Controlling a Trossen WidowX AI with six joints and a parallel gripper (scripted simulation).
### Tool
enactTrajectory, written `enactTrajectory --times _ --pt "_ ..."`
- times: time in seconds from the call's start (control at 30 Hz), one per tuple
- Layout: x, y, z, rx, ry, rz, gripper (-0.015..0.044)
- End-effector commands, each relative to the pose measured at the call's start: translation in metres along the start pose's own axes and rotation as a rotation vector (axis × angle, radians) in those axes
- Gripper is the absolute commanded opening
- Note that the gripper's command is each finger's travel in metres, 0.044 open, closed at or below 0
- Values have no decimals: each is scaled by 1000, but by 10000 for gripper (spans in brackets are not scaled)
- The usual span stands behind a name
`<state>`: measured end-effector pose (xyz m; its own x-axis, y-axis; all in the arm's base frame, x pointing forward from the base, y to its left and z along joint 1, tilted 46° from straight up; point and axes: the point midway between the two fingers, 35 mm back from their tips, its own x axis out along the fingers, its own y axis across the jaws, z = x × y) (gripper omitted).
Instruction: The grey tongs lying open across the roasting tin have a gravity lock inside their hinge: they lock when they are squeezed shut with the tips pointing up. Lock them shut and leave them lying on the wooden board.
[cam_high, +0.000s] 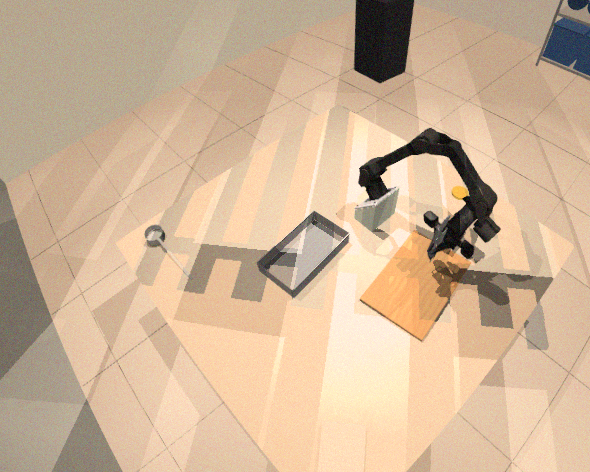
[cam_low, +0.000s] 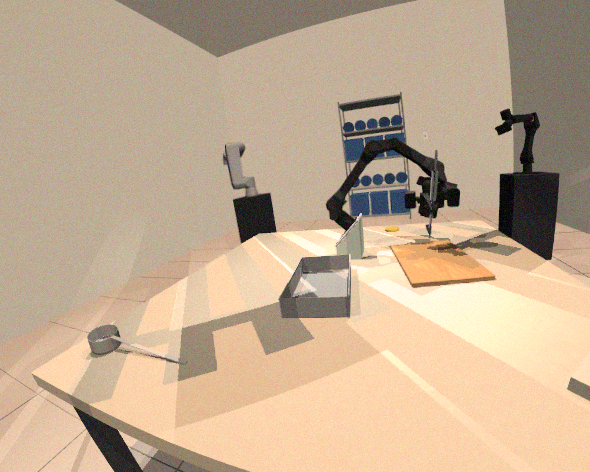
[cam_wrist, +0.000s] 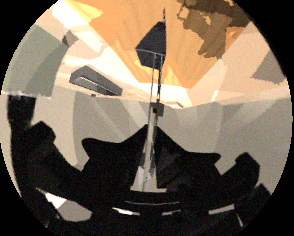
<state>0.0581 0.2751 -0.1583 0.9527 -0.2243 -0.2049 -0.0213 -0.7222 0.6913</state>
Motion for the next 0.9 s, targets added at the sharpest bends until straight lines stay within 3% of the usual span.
enactTrajectory --times 0.0,0.43,0.87 --pt "0 0 -1 1 13 -3 -150" --pt "3 1 -1 -3 -29 13 -150" --pt "26 8 0 -10 -531 127 -150"
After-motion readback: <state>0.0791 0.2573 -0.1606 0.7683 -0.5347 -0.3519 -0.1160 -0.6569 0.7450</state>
